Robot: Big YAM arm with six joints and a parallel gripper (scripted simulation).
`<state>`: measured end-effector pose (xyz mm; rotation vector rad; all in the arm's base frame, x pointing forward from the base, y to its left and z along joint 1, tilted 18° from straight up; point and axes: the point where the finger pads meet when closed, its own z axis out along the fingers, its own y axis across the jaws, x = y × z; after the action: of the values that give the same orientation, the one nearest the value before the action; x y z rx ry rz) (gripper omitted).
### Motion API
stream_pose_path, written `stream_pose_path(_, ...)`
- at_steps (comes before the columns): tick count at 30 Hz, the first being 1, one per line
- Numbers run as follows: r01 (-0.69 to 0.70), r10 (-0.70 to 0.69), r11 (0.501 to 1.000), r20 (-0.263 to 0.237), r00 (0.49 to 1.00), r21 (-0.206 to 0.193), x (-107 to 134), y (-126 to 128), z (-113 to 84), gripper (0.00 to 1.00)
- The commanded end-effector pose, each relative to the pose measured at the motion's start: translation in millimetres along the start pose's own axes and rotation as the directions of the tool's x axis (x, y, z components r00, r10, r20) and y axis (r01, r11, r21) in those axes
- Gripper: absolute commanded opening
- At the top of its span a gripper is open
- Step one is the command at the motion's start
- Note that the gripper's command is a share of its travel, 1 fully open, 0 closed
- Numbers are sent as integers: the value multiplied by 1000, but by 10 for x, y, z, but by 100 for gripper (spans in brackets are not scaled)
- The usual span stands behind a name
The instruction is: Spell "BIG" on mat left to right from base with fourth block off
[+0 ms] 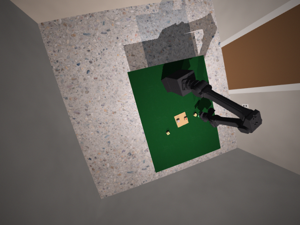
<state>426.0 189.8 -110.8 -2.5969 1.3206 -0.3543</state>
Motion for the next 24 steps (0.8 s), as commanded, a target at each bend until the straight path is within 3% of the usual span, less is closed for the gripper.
stream_pose_path(1,6,-6,1000,2,1000,-11,-7,20,61,65)
stream_pose_path(24,1,-1,1000,-3,1000,9,37,-54,154,65)
